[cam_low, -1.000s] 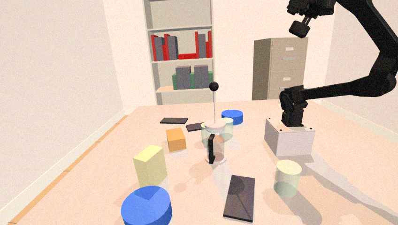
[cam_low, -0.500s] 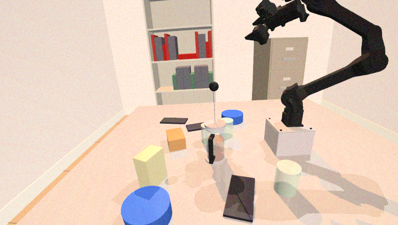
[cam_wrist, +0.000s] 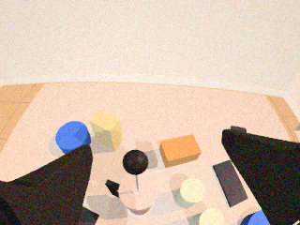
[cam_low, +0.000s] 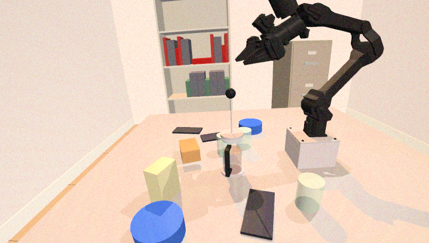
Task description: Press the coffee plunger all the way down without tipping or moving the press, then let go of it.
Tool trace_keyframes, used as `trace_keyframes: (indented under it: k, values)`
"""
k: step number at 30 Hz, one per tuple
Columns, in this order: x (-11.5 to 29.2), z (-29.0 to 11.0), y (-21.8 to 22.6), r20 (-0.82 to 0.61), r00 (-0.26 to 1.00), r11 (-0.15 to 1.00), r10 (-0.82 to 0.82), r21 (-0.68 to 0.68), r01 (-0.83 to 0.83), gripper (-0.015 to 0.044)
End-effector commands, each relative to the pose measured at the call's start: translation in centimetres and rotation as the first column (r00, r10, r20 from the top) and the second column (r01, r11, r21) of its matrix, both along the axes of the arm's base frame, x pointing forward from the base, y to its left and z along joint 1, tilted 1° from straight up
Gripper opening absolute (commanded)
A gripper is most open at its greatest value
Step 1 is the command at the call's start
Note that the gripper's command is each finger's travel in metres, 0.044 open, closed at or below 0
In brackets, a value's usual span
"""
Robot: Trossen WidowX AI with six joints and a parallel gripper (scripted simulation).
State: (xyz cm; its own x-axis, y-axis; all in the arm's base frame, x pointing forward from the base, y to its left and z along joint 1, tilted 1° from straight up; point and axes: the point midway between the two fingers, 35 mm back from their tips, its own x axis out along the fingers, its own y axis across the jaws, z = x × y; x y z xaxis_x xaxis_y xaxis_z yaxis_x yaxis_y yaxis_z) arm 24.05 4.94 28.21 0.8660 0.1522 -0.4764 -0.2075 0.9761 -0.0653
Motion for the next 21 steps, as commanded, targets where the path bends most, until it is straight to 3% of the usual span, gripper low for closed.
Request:
trace_keyframes:
  k: [1,10,21]
  values:
    - [0.1,-0.8,1.7,-0.024,0.998,0.997,0.053,0.053,-0.051,0.044]
    - [0.3,-6.6,1.5,-0.024,0.999,0.998,0.042,0.053,-0.04,0.044]
    - [1.2,-7.1,1.6,-0.023,0.999,0.998,0.038,0.054,-0.037,0.044]
